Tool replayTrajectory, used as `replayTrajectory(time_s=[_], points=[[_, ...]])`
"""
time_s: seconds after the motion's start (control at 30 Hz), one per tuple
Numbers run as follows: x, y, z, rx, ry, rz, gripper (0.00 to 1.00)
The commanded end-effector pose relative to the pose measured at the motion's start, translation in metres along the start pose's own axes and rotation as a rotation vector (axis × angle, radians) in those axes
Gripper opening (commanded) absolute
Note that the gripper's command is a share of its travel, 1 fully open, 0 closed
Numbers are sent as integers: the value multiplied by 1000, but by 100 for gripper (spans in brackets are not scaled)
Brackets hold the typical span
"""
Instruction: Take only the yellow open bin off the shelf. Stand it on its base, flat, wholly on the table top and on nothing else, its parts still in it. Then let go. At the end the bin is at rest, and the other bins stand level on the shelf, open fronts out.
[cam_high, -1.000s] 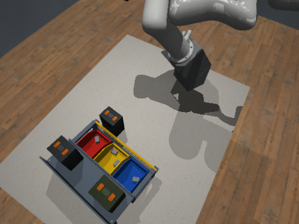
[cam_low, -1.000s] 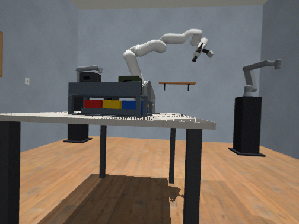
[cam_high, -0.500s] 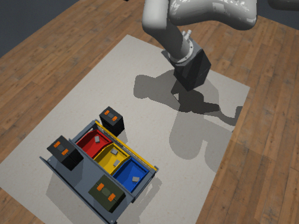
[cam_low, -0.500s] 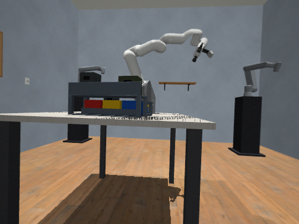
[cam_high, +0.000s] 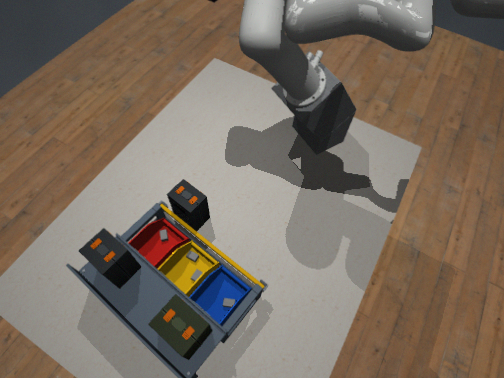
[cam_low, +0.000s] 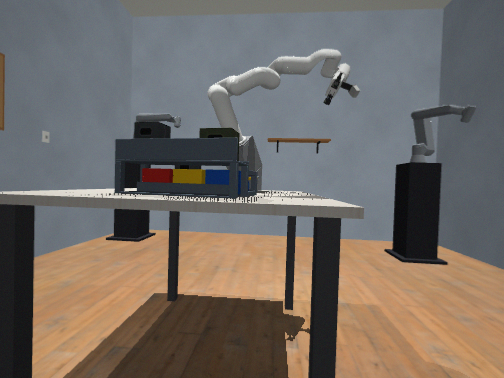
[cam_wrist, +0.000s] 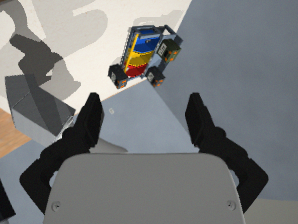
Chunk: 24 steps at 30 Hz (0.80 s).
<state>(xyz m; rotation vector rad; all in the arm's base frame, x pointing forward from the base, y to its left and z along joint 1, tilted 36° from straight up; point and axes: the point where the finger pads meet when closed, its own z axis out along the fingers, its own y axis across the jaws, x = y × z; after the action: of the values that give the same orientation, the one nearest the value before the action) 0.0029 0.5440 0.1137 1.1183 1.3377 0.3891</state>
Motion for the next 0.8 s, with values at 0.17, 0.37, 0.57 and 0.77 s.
replayTrajectory(time_s=[0.17,0.37,0.57,0.77], points=[[-1,1,-1,-14,218,149,100],[-1,1,-1,-11,175,120,100],[-1,1,-1,-14,218,149,100],[-1,1,-1,-14,218,149,100]])
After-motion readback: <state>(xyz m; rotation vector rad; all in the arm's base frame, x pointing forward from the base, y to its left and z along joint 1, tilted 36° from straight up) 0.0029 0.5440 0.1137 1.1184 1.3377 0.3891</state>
